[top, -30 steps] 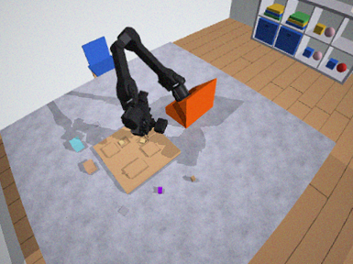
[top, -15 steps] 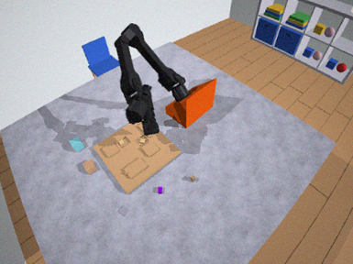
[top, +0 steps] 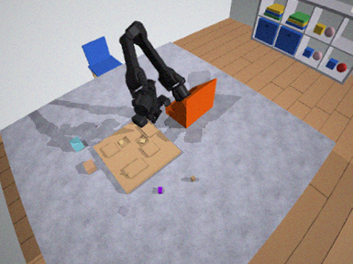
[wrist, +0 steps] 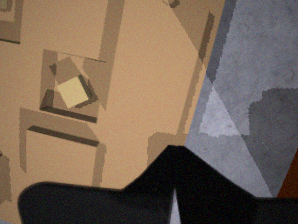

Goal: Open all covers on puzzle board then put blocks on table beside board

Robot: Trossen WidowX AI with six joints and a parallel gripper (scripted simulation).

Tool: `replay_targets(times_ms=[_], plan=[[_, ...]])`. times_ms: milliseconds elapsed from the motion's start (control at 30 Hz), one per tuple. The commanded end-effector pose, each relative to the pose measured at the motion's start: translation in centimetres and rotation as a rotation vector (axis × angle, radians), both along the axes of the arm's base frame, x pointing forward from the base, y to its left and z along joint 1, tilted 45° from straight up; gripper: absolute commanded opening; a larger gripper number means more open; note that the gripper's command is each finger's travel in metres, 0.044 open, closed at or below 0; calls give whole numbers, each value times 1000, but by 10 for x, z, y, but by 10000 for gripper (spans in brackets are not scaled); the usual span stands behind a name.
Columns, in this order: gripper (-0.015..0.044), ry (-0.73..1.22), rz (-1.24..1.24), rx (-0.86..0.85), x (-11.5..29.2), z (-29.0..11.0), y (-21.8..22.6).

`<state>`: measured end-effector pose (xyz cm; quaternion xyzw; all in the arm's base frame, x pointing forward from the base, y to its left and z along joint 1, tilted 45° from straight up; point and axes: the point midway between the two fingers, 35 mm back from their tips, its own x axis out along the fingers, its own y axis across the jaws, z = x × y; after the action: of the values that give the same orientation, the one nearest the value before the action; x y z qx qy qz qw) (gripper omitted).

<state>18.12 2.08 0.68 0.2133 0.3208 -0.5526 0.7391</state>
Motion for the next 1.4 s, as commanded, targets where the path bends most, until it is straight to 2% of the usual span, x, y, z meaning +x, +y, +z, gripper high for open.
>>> replay_targets(times_ms=[0,1367], plan=[[0,-91,-122,27,-12,-1,-6],[0,-90,-121,29,-10,-7,-11]])
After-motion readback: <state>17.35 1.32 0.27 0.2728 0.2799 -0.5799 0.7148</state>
